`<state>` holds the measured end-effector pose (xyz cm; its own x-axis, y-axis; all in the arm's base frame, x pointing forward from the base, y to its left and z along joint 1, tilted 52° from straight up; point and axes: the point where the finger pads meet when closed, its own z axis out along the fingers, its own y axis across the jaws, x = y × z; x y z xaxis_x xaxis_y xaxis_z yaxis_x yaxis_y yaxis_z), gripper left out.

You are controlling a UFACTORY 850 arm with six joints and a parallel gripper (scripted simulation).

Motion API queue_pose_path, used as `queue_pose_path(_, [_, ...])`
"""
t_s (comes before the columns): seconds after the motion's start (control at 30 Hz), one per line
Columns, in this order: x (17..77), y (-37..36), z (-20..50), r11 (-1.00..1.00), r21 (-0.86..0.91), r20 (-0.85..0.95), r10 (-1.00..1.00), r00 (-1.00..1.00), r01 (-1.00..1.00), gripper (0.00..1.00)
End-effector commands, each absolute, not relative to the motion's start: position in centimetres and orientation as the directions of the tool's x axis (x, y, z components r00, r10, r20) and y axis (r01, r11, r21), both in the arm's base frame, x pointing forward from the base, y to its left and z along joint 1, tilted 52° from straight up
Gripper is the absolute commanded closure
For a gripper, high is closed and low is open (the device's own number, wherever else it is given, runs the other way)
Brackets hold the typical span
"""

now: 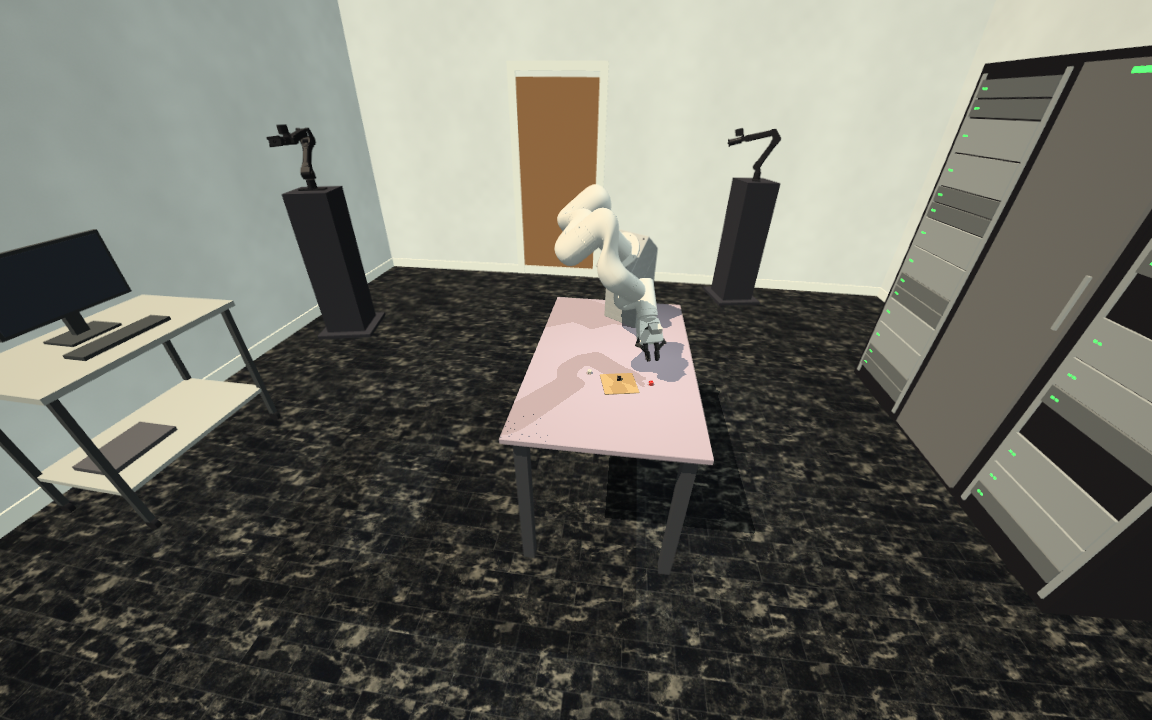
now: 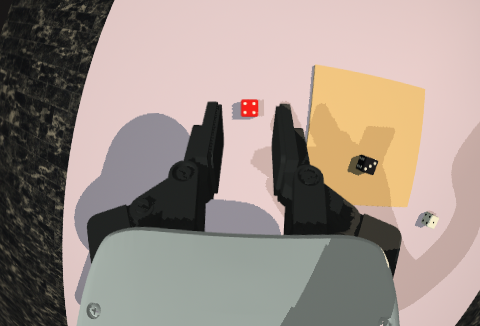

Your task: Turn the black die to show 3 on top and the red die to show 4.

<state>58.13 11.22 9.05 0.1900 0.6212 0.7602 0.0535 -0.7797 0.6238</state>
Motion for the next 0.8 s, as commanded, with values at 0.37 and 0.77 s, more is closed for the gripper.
queue_pose_path(0.37, [59.5,12.8,11.0,-0.772,0.634,0.601,0.532,0.596,0.049,0.69])
queue_pose_path(0.77, [60.0,13.7,12.1,-0.774,0.631,0.478,0.440,0.760,0.052,0.69])
